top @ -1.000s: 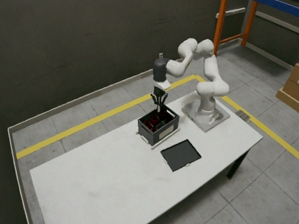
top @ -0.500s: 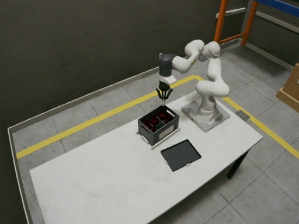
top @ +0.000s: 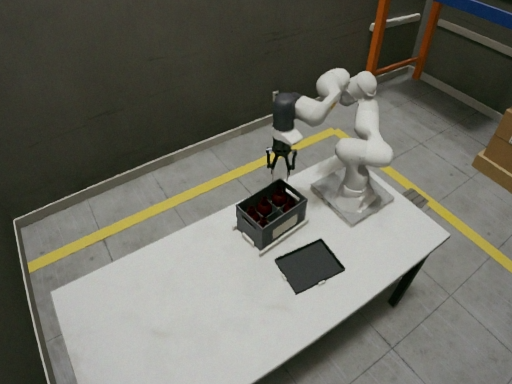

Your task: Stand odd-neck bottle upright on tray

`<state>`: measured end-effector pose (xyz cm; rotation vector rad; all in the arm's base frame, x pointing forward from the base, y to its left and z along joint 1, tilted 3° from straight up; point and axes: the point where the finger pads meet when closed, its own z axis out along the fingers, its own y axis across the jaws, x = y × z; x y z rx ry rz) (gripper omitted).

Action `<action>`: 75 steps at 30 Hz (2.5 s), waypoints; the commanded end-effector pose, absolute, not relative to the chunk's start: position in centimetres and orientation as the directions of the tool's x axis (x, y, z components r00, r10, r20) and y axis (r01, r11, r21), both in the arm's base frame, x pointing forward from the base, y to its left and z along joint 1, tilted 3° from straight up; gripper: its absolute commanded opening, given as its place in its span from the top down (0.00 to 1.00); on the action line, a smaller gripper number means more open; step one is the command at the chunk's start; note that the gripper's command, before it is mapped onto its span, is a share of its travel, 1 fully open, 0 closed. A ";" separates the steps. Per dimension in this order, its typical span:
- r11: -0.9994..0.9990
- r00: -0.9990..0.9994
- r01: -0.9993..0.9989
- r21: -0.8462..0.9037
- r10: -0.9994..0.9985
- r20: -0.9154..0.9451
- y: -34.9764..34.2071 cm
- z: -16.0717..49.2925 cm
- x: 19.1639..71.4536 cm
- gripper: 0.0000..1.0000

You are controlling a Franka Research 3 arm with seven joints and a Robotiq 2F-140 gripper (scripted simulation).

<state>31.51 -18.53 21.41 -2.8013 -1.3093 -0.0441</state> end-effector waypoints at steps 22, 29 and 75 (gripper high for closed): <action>-0.632 0.632 0.775 -0.029 0.773 0.044 -18.6 21.4 31.5 0.56; -0.632 0.632 0.775 -0.029 0.773 0.044 -18.6 21.3 31.5 0.56; -0.632 0.632 0.775 -0.029 0.773 0.044 -18.4 17.3 31.5 0.56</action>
